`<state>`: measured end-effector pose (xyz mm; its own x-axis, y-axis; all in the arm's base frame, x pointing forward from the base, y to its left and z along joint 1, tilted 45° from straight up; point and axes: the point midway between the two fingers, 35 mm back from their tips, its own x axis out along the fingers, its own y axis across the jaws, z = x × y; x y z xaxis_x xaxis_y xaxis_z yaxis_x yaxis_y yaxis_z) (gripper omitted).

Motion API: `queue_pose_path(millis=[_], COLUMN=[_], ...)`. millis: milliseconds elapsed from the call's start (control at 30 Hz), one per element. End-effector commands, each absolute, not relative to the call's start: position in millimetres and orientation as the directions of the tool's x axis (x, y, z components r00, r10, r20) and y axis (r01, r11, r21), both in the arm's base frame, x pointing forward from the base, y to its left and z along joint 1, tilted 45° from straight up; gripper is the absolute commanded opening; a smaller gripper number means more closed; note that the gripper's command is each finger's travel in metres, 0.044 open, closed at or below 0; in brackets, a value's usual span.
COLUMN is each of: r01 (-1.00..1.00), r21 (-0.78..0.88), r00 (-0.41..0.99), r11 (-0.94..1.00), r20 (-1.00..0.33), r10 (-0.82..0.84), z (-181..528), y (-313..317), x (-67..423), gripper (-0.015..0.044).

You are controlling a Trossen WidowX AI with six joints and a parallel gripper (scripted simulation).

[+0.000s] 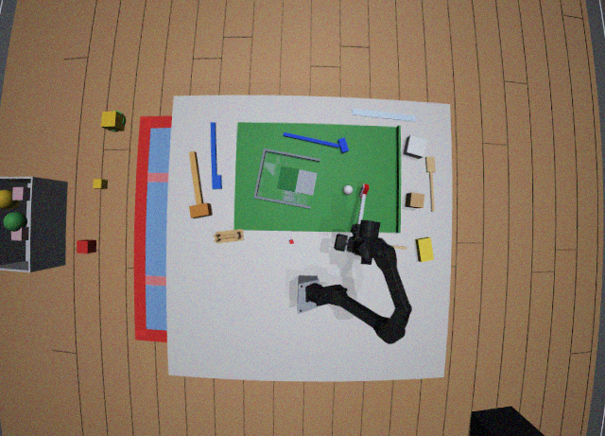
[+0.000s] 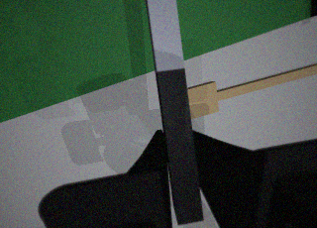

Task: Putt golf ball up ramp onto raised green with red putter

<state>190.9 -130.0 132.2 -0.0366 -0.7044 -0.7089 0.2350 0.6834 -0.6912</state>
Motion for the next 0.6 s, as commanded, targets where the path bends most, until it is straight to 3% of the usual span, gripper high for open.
queue_pose_path(millis=[0,567], r01=[0.236,0.228], r21=[-0.691,-0.697], r00=[-0.035,-0.034], r11=[0.683,0.679], r20=[-0.709,-0.703], r10=[-0.704,-0.710], z=[132.6,151.2], y=[-129.6,-152.4], x=[191.3,184.1], gripper=[0.0000,0.0000])
